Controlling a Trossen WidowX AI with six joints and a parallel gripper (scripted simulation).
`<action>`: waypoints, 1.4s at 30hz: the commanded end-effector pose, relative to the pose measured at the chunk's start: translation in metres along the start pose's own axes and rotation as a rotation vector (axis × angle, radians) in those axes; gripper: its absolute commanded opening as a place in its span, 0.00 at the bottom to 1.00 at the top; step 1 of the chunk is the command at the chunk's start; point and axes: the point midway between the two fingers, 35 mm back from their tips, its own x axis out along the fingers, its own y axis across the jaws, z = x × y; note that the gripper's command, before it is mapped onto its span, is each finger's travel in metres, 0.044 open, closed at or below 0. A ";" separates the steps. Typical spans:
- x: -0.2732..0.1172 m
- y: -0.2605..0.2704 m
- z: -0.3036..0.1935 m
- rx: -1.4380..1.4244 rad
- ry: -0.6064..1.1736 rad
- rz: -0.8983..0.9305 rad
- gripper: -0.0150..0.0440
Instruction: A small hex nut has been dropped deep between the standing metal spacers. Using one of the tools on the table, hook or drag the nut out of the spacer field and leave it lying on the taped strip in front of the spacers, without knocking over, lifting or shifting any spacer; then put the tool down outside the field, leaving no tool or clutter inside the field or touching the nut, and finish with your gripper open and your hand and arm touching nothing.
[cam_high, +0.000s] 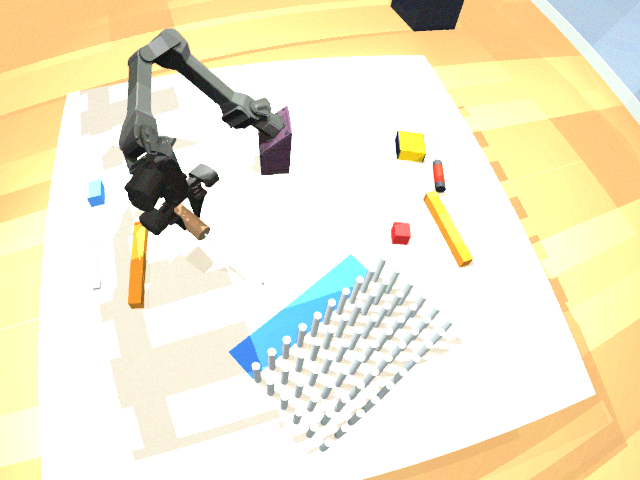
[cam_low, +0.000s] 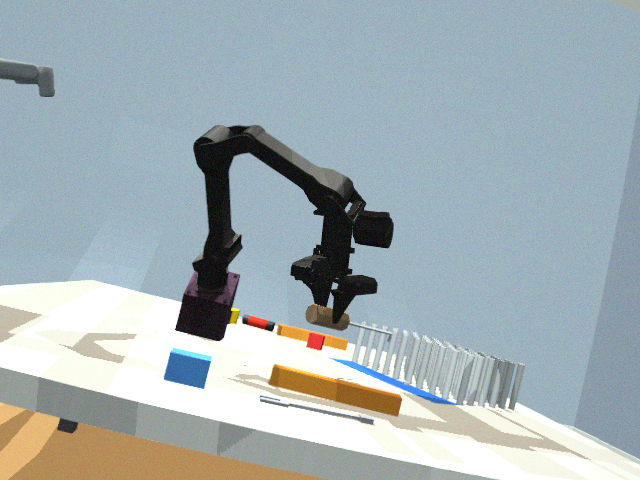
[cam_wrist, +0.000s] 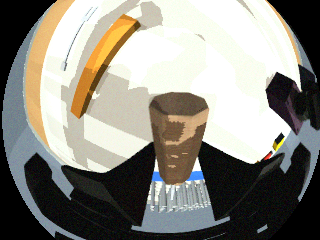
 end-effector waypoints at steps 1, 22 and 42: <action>-0.004 0.008 0.019 -0.008 0.019 -0.017 0.25; -0.016 0.021 0.106 -0.058 0.080 -0.080 0.25; -0.046 0.014 0.183 -0.109 0.124 -0.051 0.25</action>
